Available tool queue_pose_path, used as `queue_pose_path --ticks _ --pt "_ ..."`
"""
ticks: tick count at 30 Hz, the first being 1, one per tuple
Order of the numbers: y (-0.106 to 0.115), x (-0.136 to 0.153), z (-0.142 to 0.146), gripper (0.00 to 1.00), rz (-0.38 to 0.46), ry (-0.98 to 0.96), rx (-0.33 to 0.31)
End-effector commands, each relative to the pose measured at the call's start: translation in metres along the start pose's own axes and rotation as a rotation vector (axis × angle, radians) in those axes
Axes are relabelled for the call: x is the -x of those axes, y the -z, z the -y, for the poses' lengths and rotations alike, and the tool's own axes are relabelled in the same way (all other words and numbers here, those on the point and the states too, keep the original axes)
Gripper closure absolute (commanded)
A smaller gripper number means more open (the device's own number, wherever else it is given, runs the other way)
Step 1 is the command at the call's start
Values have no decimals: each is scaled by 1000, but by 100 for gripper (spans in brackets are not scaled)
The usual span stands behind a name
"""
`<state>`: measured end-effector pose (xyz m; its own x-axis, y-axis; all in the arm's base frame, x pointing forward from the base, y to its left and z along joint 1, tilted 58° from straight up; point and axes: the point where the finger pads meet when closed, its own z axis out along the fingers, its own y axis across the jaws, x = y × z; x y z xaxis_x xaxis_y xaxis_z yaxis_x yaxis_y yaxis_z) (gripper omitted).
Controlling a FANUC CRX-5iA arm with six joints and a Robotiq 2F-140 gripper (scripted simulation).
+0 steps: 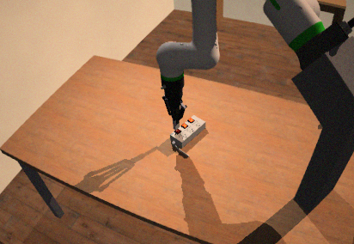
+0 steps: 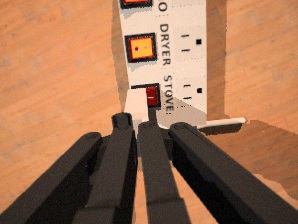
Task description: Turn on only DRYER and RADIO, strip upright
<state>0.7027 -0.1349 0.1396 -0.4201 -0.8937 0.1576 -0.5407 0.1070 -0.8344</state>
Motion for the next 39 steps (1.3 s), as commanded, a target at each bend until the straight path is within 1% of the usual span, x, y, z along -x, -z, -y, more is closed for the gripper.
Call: queue_pose_path --ticks 1,5,9,29,30,35,39 --pt "7 0 0 100 0 0 0" --pt "18 0 0 100 0 0 0" --pt "23 0 0 100 0 0 0" --pt "24 0 0 100 0 0 0" --pt "24 0 0 0 0 0 0" --pt "25 0 0 0 0 0 0" --pt "35 0 0 0 0 0 0"
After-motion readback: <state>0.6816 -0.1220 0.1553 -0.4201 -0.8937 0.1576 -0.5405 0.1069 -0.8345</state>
